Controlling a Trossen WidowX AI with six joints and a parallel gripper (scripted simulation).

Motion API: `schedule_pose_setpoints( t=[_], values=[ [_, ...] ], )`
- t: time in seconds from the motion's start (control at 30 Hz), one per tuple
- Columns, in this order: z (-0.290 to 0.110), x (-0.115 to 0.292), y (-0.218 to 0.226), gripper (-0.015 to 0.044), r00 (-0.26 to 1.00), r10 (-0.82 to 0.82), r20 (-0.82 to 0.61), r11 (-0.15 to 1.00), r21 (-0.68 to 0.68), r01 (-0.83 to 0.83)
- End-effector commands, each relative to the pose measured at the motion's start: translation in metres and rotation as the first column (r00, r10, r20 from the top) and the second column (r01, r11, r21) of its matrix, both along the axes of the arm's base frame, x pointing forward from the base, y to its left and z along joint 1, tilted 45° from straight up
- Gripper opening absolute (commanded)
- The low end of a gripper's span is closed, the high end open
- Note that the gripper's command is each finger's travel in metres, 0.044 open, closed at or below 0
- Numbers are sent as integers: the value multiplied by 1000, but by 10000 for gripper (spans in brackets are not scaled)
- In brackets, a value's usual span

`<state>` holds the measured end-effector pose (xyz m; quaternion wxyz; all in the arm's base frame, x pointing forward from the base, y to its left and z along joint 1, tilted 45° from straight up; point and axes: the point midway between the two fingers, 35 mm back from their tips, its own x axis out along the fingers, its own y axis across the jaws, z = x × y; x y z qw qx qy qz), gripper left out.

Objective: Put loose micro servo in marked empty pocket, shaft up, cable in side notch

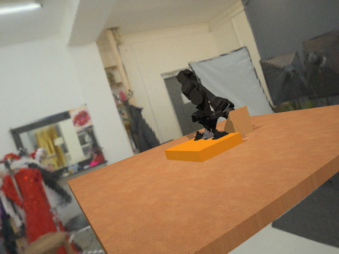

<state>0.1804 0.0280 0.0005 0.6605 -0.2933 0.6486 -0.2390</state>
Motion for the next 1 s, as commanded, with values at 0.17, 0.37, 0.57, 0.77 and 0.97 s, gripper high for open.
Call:
schedule_pose_setpoints(
  t=[0.17,0.37,0.57,0.77,0.97],
  values=[
    [-6,0,-6,0,1000,8,1,1000,-3,-8],
    [-6,0,-6,52,1000,8,1,1000,-3,-8],
    [-6,0,-6,188,1000,8,1,1000,-3,-8],
    [18,-3,16,188,1000,8,0,1000,-2,-8],
    [20,-4,17,188,1000,8,0,1000,-2,-8]
  ],
)
